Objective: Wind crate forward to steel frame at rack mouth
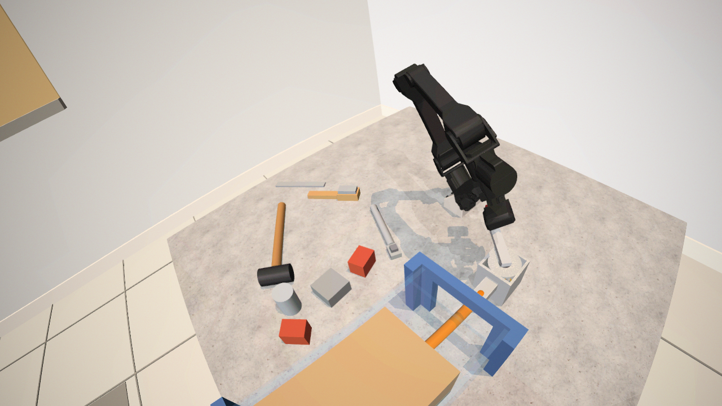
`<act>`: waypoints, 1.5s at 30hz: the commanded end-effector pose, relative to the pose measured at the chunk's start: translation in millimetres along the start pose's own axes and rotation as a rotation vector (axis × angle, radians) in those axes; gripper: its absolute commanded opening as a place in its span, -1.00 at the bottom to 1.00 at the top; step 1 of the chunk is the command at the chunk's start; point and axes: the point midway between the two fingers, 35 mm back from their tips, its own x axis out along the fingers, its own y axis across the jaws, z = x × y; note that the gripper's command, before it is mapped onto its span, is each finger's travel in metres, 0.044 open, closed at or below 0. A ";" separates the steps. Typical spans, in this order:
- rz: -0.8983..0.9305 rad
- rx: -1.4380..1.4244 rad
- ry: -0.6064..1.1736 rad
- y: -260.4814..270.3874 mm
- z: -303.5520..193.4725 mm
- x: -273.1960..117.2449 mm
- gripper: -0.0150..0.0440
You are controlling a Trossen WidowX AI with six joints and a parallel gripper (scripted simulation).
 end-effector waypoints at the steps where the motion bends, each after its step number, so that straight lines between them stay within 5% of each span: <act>1: 0.003 0.006 -0.018 2.7 11.1 -2.3 -0.49; 45: 0.005 0.008 -0.022 37.0 61.9 -26.9 -0.49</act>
